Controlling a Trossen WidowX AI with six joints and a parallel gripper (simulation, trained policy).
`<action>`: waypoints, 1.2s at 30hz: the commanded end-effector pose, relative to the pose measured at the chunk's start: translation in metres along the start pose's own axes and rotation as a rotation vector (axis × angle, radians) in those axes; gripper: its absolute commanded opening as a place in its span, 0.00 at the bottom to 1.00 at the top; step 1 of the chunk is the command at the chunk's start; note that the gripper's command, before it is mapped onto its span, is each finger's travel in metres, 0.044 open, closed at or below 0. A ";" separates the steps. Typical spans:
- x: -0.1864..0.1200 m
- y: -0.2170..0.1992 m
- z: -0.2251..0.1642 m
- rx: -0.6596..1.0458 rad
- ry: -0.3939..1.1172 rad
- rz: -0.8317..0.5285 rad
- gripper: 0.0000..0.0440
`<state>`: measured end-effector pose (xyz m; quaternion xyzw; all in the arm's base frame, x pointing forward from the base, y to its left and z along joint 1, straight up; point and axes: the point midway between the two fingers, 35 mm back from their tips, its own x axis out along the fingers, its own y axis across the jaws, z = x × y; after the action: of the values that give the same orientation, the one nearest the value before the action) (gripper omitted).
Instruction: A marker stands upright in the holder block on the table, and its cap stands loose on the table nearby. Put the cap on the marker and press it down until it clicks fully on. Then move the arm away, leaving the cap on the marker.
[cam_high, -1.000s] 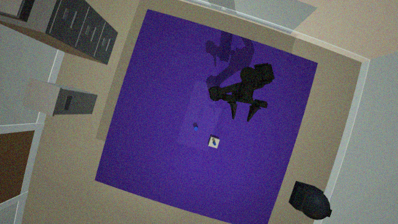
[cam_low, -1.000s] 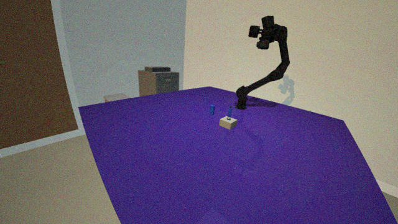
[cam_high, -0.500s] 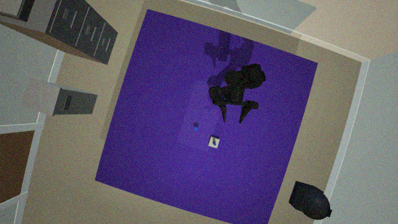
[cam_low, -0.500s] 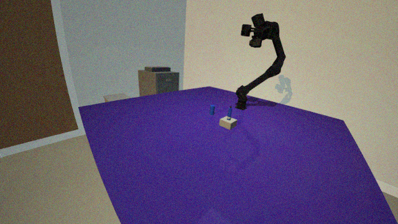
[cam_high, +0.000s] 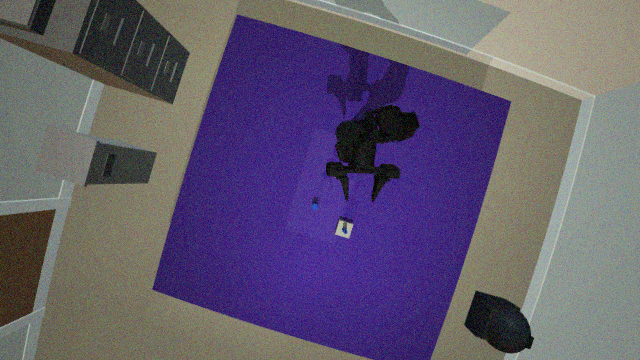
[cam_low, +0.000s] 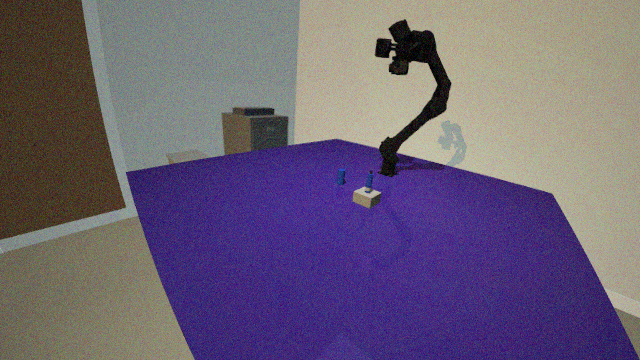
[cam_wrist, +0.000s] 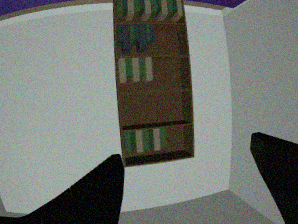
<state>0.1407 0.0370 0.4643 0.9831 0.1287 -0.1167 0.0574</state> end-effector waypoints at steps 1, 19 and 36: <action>0.005 0.011 0.003 0.004 -0.020 -0.011 0.76; 0.029 0.054 0.017 -0.012 -0.097 -0.078 0.76; 0.056 0.087 0.038 -0.026 -0.188 -0.145 0.75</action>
<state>0.2031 -0.0334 0.4268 0.9584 0.1909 -0.1991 0.0736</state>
